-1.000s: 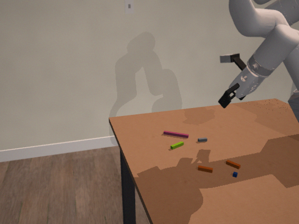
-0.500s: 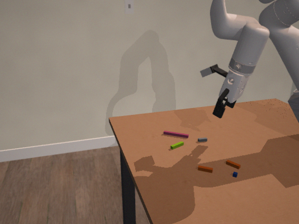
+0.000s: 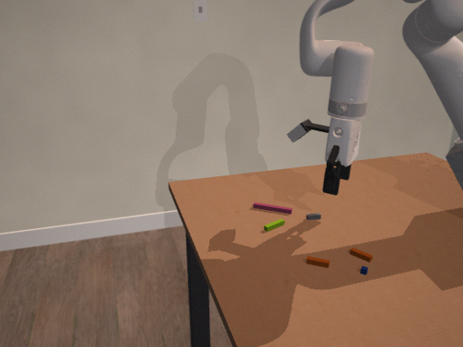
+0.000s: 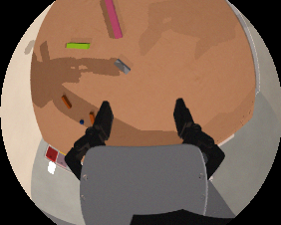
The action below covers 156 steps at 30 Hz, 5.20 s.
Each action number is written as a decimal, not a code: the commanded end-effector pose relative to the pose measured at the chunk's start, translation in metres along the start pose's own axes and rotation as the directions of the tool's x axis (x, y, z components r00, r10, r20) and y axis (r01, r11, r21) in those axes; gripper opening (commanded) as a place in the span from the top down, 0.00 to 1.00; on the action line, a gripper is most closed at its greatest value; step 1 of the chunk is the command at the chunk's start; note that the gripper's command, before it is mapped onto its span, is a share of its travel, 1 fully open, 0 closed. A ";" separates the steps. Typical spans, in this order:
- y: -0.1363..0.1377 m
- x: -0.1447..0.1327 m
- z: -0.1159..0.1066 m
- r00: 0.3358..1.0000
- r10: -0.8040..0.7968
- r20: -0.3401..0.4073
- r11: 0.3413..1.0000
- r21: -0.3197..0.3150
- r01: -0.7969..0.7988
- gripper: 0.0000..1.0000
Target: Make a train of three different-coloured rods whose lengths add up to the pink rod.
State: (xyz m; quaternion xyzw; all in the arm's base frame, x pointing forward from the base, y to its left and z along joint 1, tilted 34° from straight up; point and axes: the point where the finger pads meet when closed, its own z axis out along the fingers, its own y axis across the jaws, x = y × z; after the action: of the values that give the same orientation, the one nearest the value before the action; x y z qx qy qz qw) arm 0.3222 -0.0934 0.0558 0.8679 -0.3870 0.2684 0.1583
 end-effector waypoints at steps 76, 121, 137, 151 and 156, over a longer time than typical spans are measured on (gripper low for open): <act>-0.002 0.001 0.003 1.000 -0.015 0.027 1.000 0.015 0.015 0.00; -0.112 -0.114 -0.001 0.692 -0.721 0.027 0.693 0.030 0.720 0.00; -0.112 -0.114 -0.001 0.692 -0.721 0.027 0.693 0.030 0.720 0.00; -0.112 -0.114 -0.001 0.692 -0.721 0.027 0.693 0.030 0.720 0.00; -0.112 -0.114 -0.001 0.692 -0.721 0.027 0.693 0.030 0.720 0.00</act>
State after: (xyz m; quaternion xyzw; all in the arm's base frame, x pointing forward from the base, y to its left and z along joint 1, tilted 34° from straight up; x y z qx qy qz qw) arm 0.3426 0.0464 -0.0191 0.9561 -0.0168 0.1713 0.2370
